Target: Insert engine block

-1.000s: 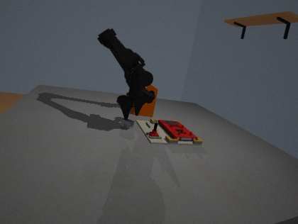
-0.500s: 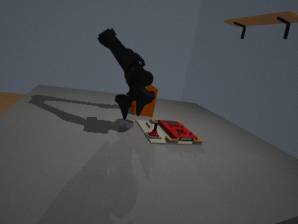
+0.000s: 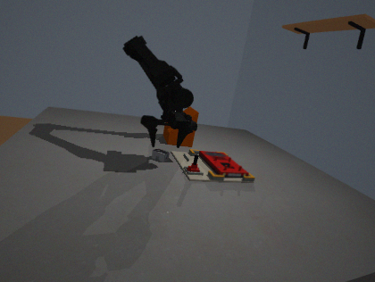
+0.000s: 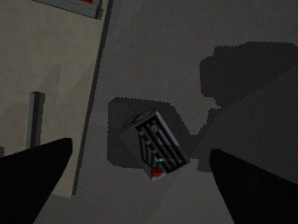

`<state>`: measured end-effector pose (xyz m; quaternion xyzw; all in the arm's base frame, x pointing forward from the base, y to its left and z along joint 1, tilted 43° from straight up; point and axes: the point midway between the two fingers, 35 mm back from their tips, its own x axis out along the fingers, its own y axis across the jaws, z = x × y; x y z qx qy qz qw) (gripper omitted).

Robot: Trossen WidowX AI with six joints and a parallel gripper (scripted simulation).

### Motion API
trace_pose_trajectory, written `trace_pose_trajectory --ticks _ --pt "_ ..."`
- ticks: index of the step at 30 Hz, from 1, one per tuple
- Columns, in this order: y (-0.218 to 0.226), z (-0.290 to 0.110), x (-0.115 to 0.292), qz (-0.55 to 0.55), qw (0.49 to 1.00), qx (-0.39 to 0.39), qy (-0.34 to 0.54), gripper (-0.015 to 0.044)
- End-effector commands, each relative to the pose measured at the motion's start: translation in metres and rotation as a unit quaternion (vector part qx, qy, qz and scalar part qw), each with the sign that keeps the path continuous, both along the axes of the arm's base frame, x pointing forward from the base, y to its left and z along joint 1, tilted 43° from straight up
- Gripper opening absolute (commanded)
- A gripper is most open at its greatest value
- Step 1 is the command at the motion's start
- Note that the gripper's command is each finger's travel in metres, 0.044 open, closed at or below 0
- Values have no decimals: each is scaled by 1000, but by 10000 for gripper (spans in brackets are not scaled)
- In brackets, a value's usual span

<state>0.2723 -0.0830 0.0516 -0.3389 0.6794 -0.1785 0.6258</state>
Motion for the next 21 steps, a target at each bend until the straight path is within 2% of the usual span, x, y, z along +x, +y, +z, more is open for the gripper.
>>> trace_pose_trajectory --ticks 1,11,21 --pt "1 1 0 -50 998 1 -48 440" --pt "2 2 0 -175 971 4 -166 440" --pt "3 4 0 -294 914 6 -278 440"
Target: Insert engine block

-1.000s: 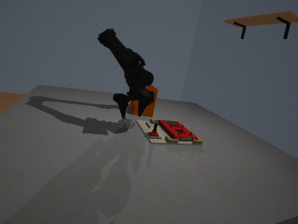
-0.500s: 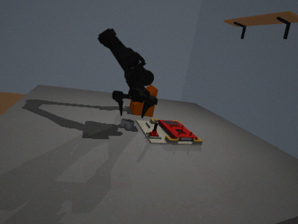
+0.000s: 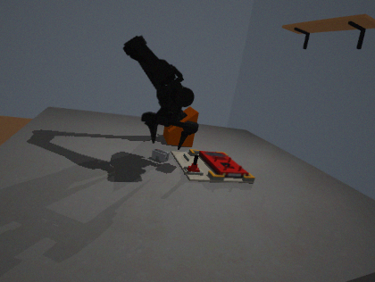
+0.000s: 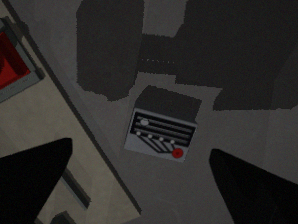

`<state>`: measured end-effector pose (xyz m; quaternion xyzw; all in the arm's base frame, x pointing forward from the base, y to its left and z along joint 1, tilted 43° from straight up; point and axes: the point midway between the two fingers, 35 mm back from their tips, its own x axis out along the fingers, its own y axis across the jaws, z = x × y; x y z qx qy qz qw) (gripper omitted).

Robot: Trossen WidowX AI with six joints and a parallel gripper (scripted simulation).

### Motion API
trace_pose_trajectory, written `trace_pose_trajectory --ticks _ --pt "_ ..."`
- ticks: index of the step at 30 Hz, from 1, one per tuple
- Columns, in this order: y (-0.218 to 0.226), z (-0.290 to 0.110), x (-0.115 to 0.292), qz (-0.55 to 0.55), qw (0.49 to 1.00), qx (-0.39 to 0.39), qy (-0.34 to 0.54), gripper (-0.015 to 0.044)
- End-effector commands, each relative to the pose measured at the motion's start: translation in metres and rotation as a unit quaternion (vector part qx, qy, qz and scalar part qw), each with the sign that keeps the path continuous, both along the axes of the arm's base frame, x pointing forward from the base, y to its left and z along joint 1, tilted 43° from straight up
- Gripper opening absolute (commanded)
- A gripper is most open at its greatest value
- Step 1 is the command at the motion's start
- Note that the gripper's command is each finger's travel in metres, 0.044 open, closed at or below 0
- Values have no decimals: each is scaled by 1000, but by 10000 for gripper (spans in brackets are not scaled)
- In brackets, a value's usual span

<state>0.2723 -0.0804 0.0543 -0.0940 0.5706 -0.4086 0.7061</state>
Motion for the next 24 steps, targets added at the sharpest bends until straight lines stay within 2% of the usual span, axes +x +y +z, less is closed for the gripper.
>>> trace_pose_trajectory --ticks 1,12,24 --pt "1 1 0 -50 998 2 -48 440" --pt "2 3 0 -187 966 5 -177 440" --pt "3 4 0 -329 892 8 -310 440"
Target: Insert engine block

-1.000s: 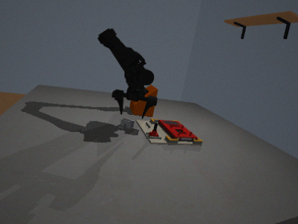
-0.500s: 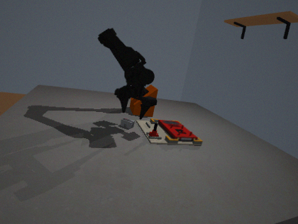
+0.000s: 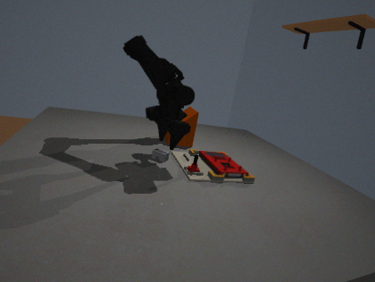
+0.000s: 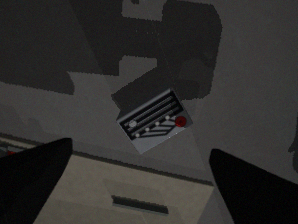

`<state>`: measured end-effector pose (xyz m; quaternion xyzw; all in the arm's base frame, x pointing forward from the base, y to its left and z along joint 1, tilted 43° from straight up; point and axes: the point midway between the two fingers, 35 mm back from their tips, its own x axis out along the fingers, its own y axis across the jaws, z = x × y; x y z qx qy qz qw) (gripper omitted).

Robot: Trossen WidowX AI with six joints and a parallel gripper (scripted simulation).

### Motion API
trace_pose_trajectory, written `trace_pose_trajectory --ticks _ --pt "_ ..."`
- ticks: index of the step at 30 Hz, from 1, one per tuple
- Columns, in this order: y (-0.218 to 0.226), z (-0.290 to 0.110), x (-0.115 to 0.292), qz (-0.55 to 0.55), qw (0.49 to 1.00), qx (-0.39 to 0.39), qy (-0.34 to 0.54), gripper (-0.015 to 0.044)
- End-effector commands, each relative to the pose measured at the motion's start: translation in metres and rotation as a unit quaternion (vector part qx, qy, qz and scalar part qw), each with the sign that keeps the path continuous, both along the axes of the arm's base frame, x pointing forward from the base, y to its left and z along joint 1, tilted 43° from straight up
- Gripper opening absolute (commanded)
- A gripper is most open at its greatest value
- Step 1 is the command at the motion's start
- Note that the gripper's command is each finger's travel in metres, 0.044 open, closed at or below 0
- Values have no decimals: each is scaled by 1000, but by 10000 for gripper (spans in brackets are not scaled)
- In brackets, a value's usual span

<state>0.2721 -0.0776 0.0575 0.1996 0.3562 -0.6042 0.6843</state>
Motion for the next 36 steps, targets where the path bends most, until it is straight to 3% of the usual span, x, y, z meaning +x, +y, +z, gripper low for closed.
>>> trace_pose_trajectory --ticks 1,12,23,36 --pt "1 1 0 -50 998 2 -48 440" --pt "2 3 0 -187 966 5 -177 440" --pt "3 4 0 -315 901 8 -298 440" --pt "-6 11 -6 -323 896 8 -304 440"
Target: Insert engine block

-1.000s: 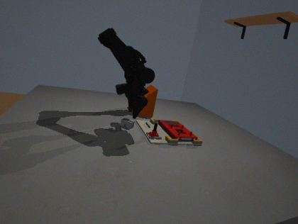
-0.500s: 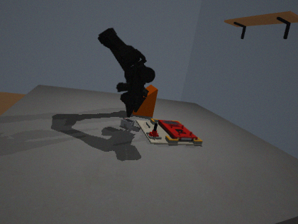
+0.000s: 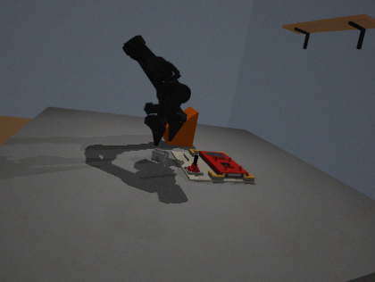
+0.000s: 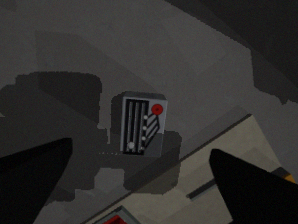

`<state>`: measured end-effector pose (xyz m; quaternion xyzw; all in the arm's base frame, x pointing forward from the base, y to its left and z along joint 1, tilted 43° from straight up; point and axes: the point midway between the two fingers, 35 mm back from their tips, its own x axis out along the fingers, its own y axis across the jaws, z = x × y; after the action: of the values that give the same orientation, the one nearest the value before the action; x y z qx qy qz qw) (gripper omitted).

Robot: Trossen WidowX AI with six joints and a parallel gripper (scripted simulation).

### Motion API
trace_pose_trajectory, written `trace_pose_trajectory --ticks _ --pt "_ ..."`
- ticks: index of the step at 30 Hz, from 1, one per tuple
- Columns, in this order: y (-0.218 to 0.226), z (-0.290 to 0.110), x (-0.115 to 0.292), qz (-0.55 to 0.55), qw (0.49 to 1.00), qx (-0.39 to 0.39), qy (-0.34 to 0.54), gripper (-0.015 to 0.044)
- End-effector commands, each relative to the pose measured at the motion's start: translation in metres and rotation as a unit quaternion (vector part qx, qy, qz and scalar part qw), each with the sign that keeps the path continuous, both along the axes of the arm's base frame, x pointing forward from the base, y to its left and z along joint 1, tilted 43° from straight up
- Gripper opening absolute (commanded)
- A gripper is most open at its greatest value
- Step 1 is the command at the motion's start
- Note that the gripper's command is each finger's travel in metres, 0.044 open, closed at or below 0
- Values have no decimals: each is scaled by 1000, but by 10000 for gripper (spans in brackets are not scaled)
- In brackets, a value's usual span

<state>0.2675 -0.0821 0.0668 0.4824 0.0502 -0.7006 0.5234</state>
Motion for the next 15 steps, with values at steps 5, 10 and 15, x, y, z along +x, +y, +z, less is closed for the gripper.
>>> trace_pose_trajectory --ticks 5,10,15 --pt "-11 -8 -2 2 1000 0 -1 440" --pt "-16 -13 -1 2 1000 0 -1 440" --pt "-21 -19 -1 2 1000 0 -1 440"
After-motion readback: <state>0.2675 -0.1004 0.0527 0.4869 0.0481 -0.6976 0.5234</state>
